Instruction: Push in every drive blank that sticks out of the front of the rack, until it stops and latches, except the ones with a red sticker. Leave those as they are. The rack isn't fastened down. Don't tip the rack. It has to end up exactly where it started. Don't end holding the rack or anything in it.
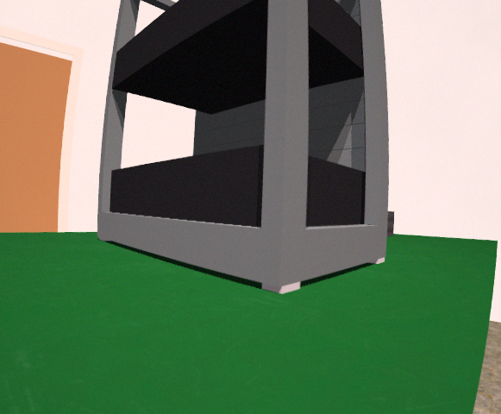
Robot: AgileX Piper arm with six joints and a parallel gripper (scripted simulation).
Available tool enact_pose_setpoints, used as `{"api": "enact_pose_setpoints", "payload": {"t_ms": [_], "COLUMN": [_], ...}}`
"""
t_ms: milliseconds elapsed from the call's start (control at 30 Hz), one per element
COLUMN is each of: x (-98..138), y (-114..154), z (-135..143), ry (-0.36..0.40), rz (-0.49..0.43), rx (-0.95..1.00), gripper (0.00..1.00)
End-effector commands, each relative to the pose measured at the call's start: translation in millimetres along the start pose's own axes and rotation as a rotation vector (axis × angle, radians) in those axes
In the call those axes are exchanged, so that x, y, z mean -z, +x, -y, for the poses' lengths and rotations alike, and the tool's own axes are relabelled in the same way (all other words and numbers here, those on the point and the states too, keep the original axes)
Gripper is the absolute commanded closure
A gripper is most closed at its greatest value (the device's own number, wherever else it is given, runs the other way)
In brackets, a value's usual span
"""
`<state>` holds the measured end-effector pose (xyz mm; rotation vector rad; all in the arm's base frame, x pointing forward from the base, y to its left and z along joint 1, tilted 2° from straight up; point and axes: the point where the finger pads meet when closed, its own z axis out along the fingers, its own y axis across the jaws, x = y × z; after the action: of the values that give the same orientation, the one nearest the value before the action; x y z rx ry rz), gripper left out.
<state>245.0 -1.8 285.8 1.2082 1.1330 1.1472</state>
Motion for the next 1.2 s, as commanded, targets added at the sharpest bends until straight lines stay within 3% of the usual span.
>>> {"api": "enact_pose_setpoints", "payload": {"t_ms": [0, 700, 1167], "x": [0.6, -1.7, -30.4], "y": [-0.5, 0.3, 10.0], "z": [0.0, -0.1, 0.6], "ry": [-0.002, -0.002, -0.002], "rz": [0.0, 0.001, 0.001], "rx": [0.0, 0.0, 0.0], "gripper": [0.0, 0.0, 0.0]}}
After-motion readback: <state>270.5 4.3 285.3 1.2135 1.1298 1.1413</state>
